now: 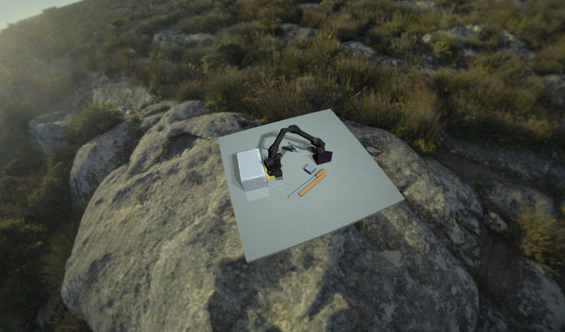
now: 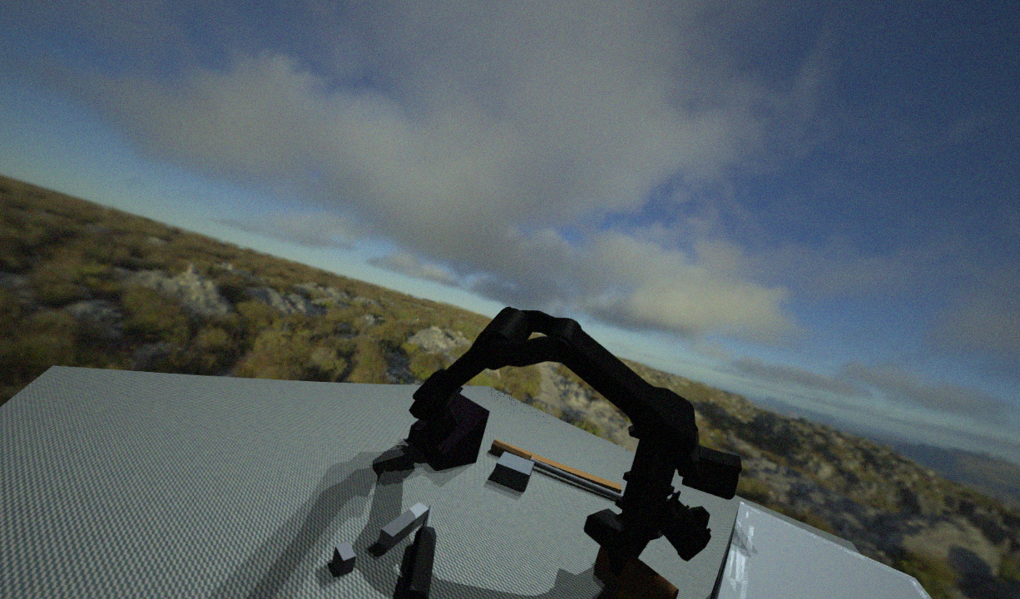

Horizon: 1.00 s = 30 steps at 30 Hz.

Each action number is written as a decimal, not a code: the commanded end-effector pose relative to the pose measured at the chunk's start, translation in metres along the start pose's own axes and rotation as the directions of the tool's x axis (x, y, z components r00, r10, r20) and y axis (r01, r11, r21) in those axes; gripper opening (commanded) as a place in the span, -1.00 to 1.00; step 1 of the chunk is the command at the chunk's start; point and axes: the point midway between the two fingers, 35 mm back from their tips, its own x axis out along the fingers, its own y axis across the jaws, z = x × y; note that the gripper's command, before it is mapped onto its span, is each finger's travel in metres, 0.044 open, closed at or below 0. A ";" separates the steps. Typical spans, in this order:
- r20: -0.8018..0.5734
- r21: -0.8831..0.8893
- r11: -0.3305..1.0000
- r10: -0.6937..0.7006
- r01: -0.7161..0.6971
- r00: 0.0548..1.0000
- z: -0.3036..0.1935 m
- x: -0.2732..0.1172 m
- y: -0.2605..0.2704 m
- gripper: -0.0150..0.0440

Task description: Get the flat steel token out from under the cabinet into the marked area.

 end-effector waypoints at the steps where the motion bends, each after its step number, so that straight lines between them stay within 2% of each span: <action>1: 0.002 0.001 1.000 0.002 -0.002 1.000 0.004 0.000 -0.003 -0.49; 30: 0.001 0.000 1.000 0.001 -0.001 1.000 -0.003 0.002 -0.018 -0.49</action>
